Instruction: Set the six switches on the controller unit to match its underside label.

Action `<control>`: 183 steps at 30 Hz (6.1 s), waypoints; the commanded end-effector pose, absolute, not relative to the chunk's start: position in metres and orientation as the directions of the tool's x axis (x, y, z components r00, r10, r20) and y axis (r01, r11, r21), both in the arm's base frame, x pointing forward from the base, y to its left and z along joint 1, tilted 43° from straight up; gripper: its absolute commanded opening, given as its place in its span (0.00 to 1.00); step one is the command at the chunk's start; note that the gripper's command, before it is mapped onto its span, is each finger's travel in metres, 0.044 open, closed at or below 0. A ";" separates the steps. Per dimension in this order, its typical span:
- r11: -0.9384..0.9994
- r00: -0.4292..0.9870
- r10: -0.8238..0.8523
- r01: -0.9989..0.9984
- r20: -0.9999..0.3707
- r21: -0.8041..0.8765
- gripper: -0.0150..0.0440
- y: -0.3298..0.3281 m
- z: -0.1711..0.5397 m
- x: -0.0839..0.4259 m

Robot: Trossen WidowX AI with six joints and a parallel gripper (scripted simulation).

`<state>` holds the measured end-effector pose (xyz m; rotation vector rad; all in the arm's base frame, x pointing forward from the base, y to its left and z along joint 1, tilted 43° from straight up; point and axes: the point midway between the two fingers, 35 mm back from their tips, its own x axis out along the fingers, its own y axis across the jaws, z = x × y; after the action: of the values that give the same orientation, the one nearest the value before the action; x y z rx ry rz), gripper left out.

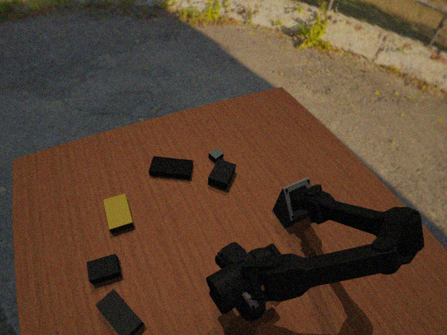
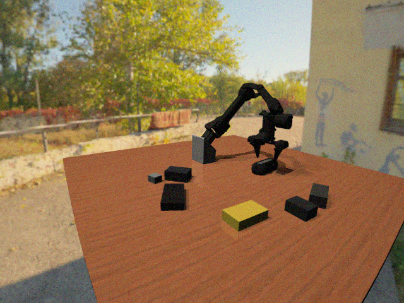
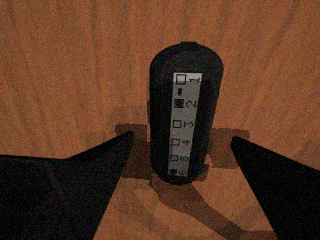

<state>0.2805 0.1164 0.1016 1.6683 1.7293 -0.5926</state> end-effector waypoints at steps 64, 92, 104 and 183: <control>0.546 0.245 0.650 0.509 -0.720 0.666 0.65 0.103 0.131 0.266; 0.114 0.017 0.678 0.985 -0.735 0.128 1.00 0.140 0.155 0.273; 0.109 0.017 0.680 0.986 -0.733 0.124 1.00 0.152 0.142 0.274; 0.086 0.018 0.689 0.991 -0.724 0.106 0.82 0.161 0.125 0.274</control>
<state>0.2721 0.1644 0.1226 1.6633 1.7410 -0.6117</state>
